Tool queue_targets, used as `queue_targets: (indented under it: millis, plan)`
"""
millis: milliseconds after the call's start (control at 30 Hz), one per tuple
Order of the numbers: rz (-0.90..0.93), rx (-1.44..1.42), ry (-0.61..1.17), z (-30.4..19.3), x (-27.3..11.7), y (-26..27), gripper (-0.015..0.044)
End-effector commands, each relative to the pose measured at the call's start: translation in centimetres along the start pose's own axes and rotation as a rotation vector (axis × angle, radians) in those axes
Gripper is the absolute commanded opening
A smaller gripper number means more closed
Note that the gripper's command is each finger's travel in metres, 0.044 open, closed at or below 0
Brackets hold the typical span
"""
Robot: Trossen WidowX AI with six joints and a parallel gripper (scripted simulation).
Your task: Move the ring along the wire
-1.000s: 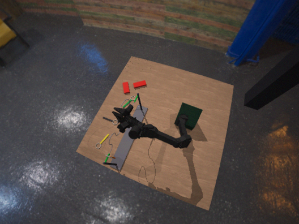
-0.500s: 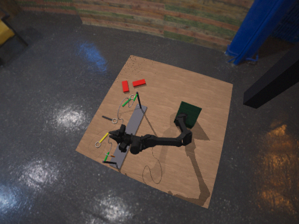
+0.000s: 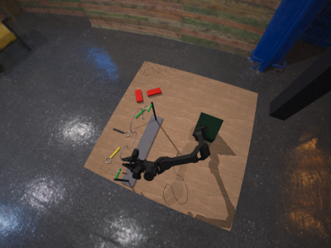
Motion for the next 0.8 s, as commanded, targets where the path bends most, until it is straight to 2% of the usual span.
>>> queue_targets:
  millis: [0, 433, 767]
  plan:
    - [0.008, 0.093, 0.056, -1.7, 0.2, 3.0, 0.0160]
    - [-0.096, 0.486, 0.138, -6.0, -0.9, 13.9, 0.0160]
    - [-0.206, 0.807, 0.158, -9.2, -5.9, 23.6, 0.0160]
Point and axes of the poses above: the point midway between the two fingers, 35 mm back from their tips, its own x axis out along the fingers, its own y axis across the jaws, z = x × y, the point moved 2 cm from there along -x, back along the fingers, and after that the axes turned 1 degree about -x, right-handed, at the moved point
